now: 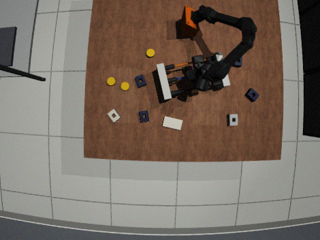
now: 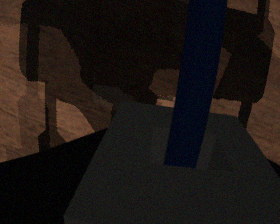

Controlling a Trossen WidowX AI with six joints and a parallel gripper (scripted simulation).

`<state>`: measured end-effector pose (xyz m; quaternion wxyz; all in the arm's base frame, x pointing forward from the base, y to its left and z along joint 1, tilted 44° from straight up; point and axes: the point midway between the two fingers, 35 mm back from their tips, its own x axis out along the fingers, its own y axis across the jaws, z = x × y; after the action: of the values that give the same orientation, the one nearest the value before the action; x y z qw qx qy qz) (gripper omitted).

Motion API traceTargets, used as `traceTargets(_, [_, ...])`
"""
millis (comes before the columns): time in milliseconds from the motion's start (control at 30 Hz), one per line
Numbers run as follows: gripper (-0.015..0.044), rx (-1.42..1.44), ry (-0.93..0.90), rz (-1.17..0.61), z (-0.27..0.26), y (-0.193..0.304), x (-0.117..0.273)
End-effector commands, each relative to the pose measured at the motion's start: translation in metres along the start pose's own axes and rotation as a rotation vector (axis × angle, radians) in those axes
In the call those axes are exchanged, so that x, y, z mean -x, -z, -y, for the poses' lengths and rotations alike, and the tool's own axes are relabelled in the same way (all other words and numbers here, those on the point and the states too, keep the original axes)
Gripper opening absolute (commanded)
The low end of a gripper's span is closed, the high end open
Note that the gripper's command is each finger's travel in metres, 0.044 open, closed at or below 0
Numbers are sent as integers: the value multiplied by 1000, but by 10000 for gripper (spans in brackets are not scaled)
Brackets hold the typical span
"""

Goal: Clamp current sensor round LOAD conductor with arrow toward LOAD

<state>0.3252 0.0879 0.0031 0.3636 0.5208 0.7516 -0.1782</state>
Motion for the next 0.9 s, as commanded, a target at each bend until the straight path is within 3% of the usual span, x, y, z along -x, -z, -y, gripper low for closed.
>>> traceTargets(0, [0,-6,-55,-7,-1,1,0])
traceTargets(633, [0,0,-45,-2,-2,1,-14])
traceTargets(867, [184,1,-52,1,-3,0,-7])
